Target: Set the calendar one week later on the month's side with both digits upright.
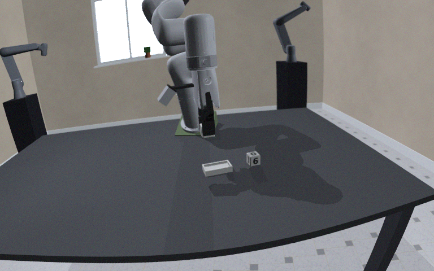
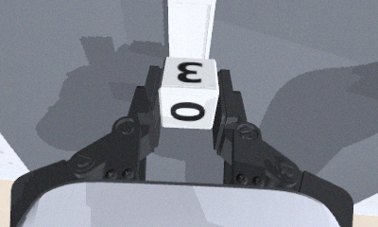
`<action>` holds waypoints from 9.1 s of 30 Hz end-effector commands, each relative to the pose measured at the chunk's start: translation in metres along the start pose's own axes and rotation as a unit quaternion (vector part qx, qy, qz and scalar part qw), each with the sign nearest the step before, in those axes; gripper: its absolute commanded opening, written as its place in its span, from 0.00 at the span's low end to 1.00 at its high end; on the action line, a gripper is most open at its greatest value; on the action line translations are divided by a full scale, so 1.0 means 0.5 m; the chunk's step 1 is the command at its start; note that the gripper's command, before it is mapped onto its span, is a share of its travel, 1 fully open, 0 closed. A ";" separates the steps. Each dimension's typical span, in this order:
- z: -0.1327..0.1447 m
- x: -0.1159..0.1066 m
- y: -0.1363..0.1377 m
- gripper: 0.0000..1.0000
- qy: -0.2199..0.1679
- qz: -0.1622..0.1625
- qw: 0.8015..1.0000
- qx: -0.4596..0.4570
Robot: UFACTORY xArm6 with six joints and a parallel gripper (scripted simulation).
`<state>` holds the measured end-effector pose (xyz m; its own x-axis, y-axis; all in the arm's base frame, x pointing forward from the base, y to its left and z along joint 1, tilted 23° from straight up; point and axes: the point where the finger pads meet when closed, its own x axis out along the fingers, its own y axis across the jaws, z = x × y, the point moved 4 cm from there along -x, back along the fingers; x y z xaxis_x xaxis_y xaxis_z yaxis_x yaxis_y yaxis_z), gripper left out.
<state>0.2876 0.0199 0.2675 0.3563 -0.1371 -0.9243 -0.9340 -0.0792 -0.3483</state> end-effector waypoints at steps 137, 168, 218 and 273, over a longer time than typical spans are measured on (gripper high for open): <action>0.003 0.177 -0.004 0.29 0.001 -0.001 1.000 0.001; 0.003 0.185 -0.004 0.29 0.001 -0.001 1.000 0.001; 0.003 0.197 -0.004 0.29 0.001 -0.001 1.000 0.001; 0.003 0.197 -0.004 0.33 0.001 -0.001 1.000 0.001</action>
<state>0.3236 0.0081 0.1756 0.3557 -0.1387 -0.9243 -0.9343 -0.0784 -0.3478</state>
